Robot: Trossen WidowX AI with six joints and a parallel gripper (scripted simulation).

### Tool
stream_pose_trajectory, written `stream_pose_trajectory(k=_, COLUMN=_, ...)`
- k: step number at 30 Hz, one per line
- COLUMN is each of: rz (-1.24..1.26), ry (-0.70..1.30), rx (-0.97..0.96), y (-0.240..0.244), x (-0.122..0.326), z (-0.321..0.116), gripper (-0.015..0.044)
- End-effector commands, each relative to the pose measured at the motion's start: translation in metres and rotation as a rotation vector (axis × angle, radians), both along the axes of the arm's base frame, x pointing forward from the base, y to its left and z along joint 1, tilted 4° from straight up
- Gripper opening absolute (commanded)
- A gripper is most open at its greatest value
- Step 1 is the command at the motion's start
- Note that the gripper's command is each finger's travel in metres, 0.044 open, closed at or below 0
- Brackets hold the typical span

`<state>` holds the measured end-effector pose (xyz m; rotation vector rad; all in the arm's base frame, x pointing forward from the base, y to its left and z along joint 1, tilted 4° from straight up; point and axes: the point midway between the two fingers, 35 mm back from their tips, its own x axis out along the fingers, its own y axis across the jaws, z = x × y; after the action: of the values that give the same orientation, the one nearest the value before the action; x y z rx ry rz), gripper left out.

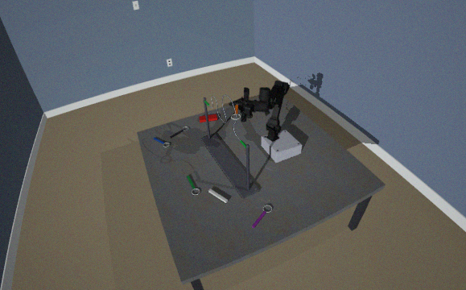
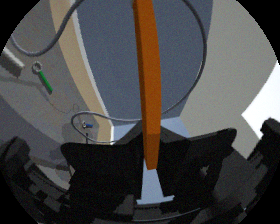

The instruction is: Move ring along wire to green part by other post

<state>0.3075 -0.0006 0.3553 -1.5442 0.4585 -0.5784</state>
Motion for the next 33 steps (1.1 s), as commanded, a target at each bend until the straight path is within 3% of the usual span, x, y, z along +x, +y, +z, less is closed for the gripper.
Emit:
stream_pose_trajectory(k=1, rz=0.004, ry=0.005, rx=-0.05, y=0.0, x=-0.001, z=0.003, gripper=-0.015)
stream_pose_trajectory(k=33, rz=0.019, ry=0.064, rx=-0.443, y=0.003, x=0.0, z=0.016, gripper=-0.015)
